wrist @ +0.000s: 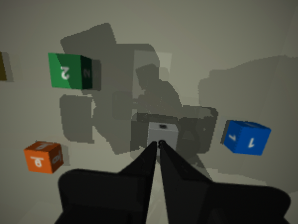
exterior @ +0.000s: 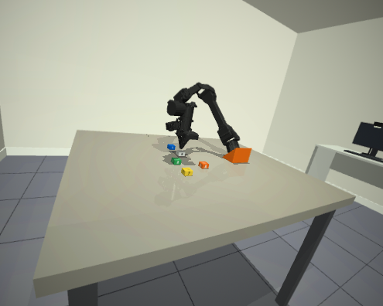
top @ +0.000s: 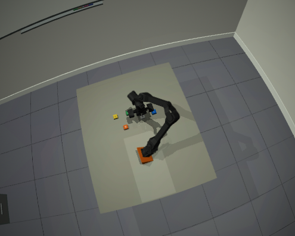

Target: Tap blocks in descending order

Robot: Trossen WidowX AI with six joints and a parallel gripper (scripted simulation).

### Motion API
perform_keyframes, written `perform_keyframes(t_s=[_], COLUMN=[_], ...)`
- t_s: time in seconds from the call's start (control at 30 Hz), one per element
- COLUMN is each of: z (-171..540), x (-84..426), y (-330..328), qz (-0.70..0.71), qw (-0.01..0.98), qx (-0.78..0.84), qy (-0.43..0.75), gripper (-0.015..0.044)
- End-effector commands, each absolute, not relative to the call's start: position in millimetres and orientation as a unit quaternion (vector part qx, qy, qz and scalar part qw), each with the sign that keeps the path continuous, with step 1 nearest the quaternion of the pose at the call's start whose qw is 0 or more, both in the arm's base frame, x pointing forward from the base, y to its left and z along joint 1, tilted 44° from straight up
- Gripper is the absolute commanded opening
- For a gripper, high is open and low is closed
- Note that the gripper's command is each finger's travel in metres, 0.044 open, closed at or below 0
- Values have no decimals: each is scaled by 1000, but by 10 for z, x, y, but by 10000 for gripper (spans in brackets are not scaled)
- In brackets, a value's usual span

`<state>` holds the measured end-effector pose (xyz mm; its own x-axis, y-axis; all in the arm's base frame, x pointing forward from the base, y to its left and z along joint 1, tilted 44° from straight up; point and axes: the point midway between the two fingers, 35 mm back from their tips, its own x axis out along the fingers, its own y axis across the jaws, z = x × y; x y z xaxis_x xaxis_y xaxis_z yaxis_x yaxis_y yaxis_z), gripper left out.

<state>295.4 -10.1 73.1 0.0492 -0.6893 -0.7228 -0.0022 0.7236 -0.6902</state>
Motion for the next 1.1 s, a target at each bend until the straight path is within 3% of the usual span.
perform_keyframes(t_s=[0.0,0.4,0.9,1.07], z=[805,1379,190,38], x=[2958,2928,3577,3593], y=[-27,545,1942,2054], qz=[-255,-254,-233,-235], qw=[675,675,680,682], qx=[-267,-266,-276,-274], qy=[639,640,638,637], gripper=[20,20,20,20])
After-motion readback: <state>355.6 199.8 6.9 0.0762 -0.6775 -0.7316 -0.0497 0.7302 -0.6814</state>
